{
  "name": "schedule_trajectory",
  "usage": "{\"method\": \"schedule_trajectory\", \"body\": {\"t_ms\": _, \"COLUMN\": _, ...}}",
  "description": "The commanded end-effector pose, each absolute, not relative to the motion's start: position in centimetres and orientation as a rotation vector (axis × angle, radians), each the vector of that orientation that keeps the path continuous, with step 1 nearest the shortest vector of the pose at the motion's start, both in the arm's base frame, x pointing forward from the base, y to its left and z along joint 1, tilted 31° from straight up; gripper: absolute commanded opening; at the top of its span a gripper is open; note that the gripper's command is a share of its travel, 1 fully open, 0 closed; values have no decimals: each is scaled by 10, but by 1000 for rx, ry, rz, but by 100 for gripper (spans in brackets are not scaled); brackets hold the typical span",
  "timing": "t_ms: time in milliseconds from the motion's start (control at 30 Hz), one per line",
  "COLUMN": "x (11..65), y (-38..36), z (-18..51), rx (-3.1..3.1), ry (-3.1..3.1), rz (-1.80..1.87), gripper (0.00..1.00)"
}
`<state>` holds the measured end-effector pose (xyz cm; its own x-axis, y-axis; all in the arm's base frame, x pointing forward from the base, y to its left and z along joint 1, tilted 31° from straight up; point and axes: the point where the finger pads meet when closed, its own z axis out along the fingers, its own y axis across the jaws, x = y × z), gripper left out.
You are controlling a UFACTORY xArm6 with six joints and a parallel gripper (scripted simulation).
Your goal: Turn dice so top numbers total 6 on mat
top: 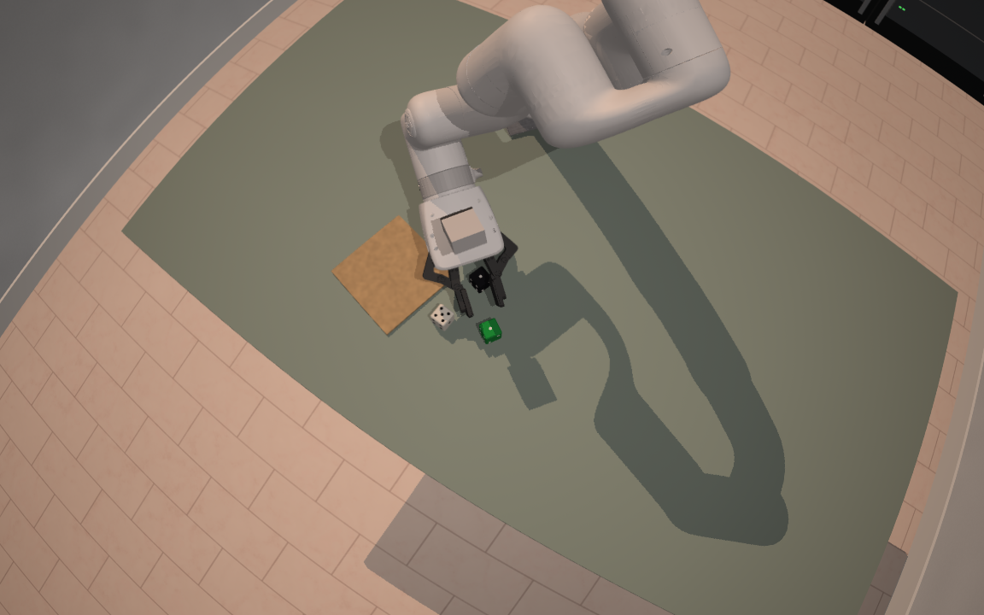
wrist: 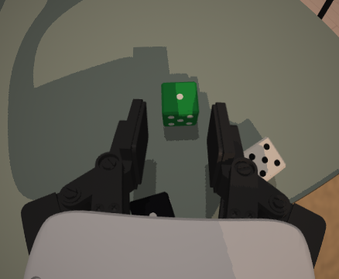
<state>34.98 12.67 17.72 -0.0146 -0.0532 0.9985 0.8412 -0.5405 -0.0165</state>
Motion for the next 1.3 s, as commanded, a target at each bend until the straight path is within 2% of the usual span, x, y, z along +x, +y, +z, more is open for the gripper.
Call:
{"method": "schedule_trajectory", "body": {"t_ms": 0, "x": 349, "y": 125, "z": 178, "rx": -1568, "ry": -842, "rz": -1642, "gripper": 42}}
{"method": "schedule_trajectory", "body": {"t_ms": 933, "x": 333, "y": 99, "z": 229, "rx": -1574, "ry": -845, "rz": -1636, "gripper": 42}}
{"method": "schedule_trajectory", "body": {"t_ms": 1267, "x": 336, "y": 104, "z": 238, "rx": -1755, "ry": -949, "rz": -1491, "gripper": 42}}
